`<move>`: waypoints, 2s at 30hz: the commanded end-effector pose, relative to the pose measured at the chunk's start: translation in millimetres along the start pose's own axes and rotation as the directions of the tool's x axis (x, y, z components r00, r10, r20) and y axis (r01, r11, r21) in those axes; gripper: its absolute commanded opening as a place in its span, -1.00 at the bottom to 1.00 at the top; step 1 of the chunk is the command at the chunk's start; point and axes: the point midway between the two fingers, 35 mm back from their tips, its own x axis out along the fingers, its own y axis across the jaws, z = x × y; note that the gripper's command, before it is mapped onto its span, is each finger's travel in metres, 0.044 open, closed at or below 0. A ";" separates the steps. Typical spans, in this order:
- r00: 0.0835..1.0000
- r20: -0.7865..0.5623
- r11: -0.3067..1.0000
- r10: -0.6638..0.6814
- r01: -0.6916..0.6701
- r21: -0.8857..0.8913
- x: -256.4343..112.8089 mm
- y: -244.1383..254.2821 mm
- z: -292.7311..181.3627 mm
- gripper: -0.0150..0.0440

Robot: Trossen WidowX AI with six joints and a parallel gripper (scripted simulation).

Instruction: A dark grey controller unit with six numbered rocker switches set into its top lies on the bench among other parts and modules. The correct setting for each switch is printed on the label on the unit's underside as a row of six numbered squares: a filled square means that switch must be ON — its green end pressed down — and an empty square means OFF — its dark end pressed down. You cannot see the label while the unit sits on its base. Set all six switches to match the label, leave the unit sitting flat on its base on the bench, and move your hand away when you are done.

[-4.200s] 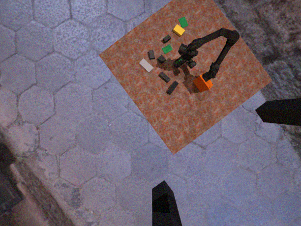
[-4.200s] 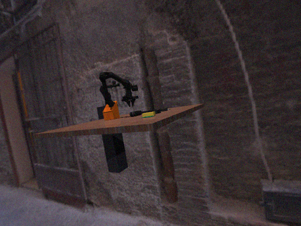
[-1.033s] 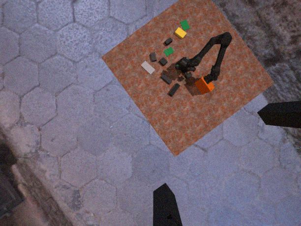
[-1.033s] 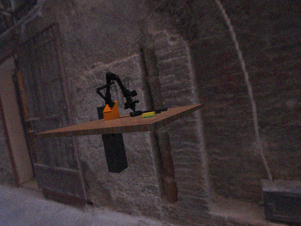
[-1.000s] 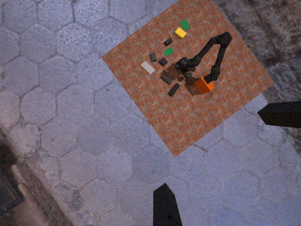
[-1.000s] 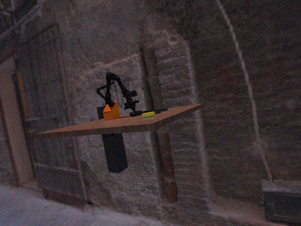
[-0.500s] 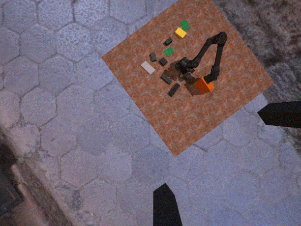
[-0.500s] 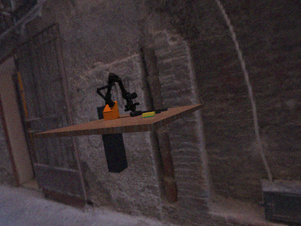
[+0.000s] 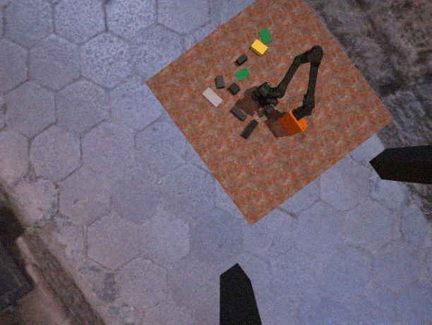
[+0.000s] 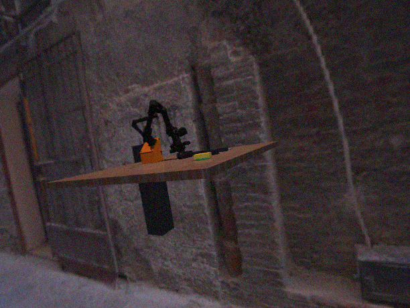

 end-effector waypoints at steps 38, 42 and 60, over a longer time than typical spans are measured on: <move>1.000 0.005 1.000 0.004 -0.004 -0.002 7.4 24.4 -0.4 -0.49; 1.000 0.005 1.000 0.004 -0.004 -0.002 8.9 29.5 -0.6 -0.49; 1.000 0.006 1.000 0.005 -0.005 -0.001 15.6 52.5 -0.2 -0.49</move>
